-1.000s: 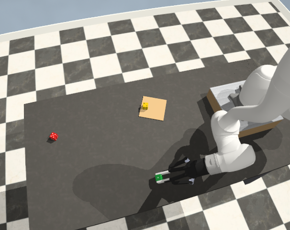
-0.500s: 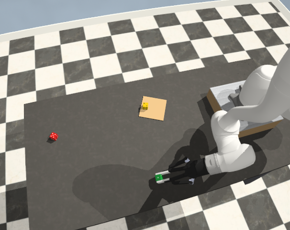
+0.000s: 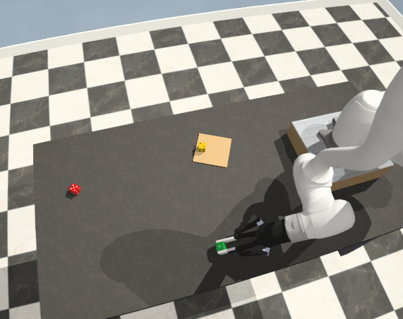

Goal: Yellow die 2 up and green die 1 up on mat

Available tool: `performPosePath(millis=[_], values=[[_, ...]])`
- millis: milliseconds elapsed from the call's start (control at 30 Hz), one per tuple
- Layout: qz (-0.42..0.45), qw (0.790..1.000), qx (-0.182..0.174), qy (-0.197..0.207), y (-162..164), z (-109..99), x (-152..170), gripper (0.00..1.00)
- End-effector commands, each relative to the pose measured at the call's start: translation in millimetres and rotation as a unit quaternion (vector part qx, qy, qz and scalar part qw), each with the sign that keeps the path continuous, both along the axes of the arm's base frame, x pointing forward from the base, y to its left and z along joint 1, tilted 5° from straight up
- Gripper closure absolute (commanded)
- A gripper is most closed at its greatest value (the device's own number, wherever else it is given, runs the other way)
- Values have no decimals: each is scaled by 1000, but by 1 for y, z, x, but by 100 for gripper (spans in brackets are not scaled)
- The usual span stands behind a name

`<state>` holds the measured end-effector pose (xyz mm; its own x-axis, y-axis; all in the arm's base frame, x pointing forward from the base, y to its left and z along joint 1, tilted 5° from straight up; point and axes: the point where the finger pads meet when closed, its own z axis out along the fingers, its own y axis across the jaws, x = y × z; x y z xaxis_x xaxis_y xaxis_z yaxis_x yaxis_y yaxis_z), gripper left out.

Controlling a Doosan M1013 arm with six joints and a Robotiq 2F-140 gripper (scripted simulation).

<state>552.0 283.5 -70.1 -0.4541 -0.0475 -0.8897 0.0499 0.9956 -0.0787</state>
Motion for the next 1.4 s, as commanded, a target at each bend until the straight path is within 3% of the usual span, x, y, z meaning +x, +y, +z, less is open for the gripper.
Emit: performPosePath(millis=[0, 1367], values=[[0, 1000, 0, 0, 0, 0, 0, 76], [0, 1000, 0, 0, -1, -10, 0, 76]])
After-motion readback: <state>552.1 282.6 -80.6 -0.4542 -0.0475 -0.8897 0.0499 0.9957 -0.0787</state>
